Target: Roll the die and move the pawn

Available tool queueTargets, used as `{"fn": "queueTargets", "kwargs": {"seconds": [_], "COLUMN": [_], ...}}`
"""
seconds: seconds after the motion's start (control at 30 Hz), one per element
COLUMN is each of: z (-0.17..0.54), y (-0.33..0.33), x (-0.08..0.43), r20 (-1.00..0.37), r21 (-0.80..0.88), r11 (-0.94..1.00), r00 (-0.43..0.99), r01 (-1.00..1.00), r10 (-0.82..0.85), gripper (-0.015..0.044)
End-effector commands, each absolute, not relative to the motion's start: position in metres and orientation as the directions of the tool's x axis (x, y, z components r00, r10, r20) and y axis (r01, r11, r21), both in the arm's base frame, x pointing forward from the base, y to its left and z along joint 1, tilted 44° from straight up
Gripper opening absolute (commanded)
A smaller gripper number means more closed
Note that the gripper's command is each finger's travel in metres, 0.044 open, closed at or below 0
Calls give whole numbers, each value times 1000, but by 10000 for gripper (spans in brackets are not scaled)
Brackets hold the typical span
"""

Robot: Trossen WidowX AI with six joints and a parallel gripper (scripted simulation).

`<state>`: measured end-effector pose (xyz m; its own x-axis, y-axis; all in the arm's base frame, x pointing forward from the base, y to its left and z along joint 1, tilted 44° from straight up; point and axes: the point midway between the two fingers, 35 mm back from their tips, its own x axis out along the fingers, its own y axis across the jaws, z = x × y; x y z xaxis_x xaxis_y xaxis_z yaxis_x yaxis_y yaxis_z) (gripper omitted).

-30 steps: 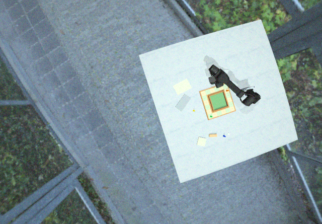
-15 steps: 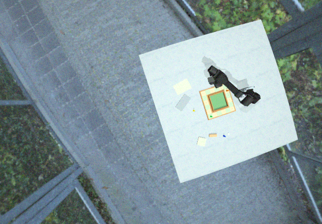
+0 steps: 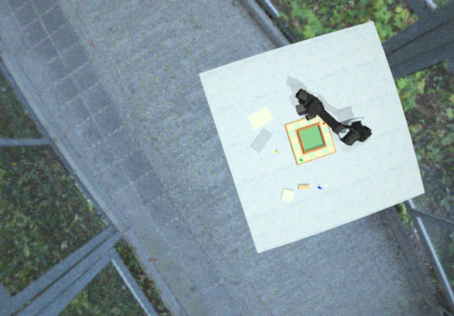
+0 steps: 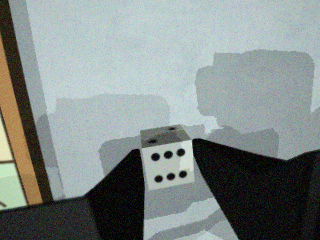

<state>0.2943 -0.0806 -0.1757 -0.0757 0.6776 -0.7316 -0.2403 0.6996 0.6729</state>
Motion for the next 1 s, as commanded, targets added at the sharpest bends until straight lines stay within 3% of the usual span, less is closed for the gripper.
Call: {"fn": "queueTargets", "kwargs": {"seconds": [0.0,0.13,0.23,0.77,0.97], "z": [-176,-176,-173,-85,-78], "y": [-79,-79,-82,-154,-152], "x": [293,293,294,308,309], "r20": [-728,-728,-729,-731,-732], "r21": [677,677,677,674,677], "r11": [698,698,698,701,710], "r00": [-77,-77,-77,-78,-78], "r01": [-234,-234,-234,-233,-192], "r10": [681,681,681,678,677], "gripper": [104,78,0,0,0]}}
